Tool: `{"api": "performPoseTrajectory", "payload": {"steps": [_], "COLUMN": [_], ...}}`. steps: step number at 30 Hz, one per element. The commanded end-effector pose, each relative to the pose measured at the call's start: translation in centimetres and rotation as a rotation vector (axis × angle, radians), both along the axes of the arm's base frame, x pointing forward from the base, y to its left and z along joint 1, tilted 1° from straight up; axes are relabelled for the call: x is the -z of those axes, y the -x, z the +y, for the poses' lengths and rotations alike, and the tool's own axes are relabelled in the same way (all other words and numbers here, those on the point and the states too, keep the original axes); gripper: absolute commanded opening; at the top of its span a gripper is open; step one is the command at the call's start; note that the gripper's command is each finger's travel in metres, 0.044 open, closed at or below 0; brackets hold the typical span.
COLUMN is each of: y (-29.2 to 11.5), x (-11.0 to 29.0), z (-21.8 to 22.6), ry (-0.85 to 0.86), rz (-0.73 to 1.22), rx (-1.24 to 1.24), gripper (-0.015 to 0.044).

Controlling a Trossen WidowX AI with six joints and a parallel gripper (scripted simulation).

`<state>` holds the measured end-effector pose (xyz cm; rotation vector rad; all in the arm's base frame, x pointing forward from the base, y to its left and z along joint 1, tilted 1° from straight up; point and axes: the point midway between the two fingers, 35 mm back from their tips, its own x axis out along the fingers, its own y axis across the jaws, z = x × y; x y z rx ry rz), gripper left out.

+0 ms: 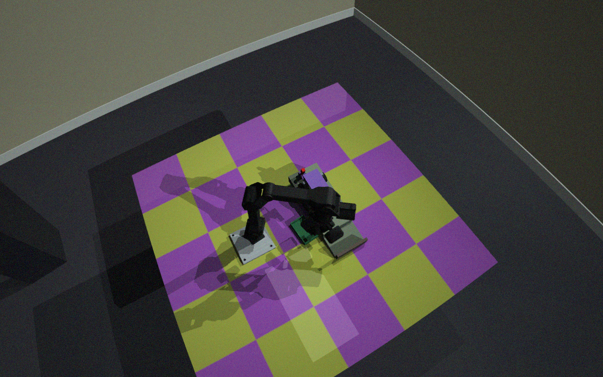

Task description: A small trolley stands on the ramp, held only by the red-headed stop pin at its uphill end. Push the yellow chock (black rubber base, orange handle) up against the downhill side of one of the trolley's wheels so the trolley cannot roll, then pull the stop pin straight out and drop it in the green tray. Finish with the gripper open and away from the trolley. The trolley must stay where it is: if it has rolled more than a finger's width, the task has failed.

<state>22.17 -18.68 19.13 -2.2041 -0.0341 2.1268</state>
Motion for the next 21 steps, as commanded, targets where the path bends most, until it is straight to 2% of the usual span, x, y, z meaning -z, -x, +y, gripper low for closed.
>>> {"api": "performPoseTrajectory", "payload": {"steps": [1, 9, 21], "y": [-0.9, -2.8, -2.9], "x": [0.0, 0.3, 2.5], "z": [-0.1, -0.5, -0.4], "ry": [-0.005, -0.007, -0.007], "rz": [-0.006, -0.007, -0.008], "rx": [0.046, 0.073, 0.073], "gripper": [0.0, 0.0, 0.0]}}
